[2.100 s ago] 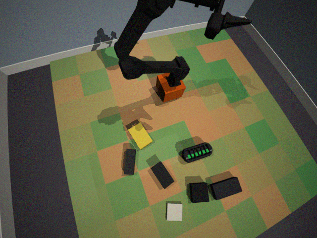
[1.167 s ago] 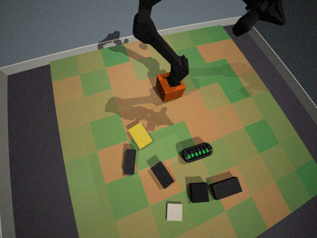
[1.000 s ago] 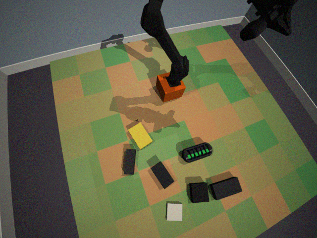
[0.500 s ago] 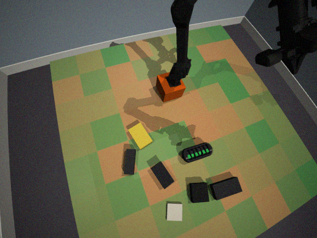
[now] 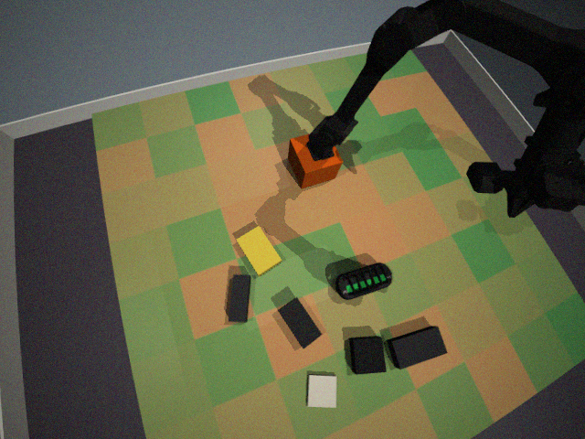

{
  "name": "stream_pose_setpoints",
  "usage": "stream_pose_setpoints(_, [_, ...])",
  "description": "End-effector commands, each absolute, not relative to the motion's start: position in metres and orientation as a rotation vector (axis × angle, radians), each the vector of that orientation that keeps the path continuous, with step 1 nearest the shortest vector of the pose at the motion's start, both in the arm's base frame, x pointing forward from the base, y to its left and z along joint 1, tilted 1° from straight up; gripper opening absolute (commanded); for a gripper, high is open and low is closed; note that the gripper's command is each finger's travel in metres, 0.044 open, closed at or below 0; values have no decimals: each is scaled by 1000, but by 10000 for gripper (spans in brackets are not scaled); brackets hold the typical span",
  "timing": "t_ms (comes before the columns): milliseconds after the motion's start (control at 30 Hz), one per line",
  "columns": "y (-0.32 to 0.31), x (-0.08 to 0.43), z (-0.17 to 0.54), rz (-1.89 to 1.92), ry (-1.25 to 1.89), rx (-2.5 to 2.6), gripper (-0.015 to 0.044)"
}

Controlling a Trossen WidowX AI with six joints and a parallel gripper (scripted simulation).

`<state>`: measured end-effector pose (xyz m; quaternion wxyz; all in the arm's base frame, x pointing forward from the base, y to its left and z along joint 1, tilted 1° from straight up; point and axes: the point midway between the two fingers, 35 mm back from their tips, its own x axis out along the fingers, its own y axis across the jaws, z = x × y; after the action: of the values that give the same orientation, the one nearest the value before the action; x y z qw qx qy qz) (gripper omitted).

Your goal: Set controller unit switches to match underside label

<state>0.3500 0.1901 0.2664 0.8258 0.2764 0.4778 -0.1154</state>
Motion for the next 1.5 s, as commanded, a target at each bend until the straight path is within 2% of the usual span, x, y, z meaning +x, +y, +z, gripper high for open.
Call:
stream_pose_setpoints(0, [178,373,237,-359,1075,631,0])
stream_pose_setpoints(333, [151,410,180,-551,1182,724,0])
stream_pose_setpoints(733, [96,445,93,-963,1312,933,0])
stream_pose_setpoints(1100, [40,451,13,-1372,1380,1105,0])
stream_pose_setpoints(1467, [36,451,-1,-1400,1385,1118,0])
